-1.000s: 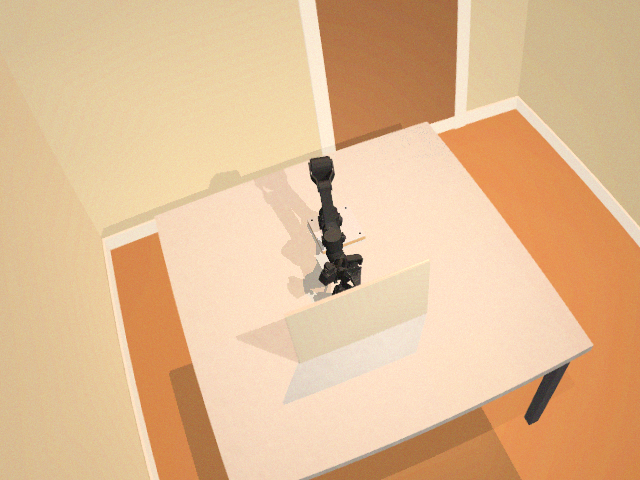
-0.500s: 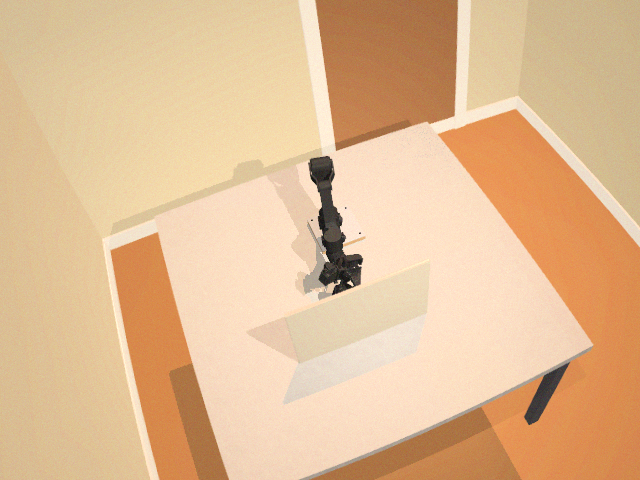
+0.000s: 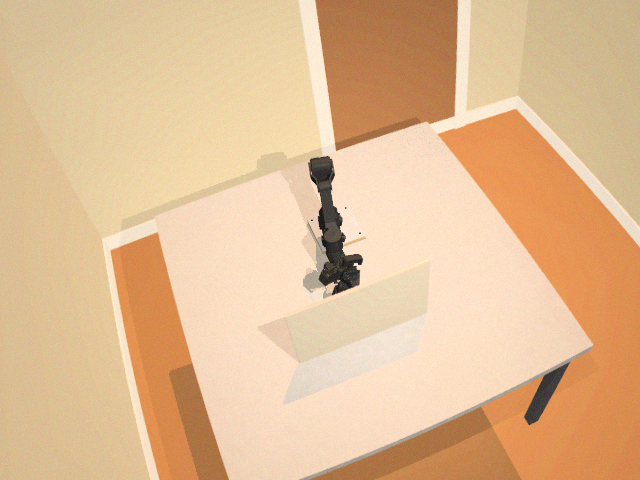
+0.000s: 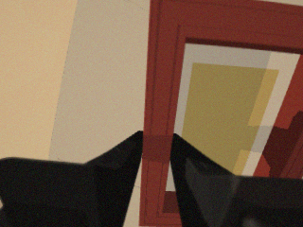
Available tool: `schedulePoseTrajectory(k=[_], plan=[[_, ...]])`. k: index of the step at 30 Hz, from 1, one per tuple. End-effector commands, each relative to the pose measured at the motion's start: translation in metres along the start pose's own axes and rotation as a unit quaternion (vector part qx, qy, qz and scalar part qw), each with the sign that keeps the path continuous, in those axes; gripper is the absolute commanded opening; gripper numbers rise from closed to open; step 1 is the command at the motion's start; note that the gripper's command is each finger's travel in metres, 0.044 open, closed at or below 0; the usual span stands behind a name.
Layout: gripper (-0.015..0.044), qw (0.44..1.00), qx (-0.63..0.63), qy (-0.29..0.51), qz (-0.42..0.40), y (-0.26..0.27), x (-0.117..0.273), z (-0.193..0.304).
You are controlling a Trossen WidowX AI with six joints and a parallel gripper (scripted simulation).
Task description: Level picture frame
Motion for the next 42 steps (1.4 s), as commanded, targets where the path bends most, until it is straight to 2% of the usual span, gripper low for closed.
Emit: schedulePoseTrajectory(k=[1, 3, 42], plan=[[0.003, 1.0, 0.001, -0.002, 0.0, -0.0001, -0.0001, -0.0003], [0.0, 1.0, 0.001, -0.002, 0.0, -0.0001, -0.0001, -0.0003], [0.0, 1.0, 0.001, -0.002, 0.0, 0.0089, -0.0001, 0.0002]])
Point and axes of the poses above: the point midway between the two fingers, 35 mm back from their tips, its own x axis back along the fingers, its own y axis across the jaws, z = x × y, the point moved 10 cm from there along x, back along the fingers, and after that the axes turned 1 degree about x, right-handed, at the moved point
